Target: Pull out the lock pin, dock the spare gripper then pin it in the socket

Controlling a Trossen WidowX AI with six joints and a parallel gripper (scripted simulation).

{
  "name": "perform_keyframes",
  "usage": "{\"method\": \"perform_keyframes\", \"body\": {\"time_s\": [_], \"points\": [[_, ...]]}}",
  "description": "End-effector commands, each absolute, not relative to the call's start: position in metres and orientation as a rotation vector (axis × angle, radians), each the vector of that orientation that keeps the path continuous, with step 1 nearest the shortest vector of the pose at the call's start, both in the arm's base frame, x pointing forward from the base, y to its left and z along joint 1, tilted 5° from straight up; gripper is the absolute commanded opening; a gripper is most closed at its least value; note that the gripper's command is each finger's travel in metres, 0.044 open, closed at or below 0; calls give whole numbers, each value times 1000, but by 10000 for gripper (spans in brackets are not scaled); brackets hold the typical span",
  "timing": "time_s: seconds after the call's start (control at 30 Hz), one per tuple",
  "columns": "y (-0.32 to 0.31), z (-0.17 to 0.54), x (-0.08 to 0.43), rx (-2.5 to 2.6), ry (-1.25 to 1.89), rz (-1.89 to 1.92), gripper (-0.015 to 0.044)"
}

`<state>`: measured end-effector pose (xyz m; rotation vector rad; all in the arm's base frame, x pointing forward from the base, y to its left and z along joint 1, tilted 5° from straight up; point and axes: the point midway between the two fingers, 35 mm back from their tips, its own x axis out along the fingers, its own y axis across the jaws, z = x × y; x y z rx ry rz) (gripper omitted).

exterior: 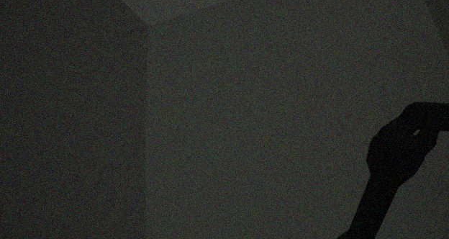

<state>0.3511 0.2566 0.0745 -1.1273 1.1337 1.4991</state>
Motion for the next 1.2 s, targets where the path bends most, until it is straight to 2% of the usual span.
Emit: {"method": "perform_keyframes", "body": {"time_s": [0.0, 0.07, 0.27, 0.5, 0.73, 1.17], "points": [[257, 73, 351, -1127, 1136, 1500, 279], [257, 73, 351, -1127, 1136, 1500, 331], [209, 118, 369, -1169, 983, 1418, 180], [194, 129, 373, -1186, 940, 1387, 180], [201, 64, 376, -1182, 939, 1390, 180], [203, 47, 377, -1182, 939, 1390, 180]]}}
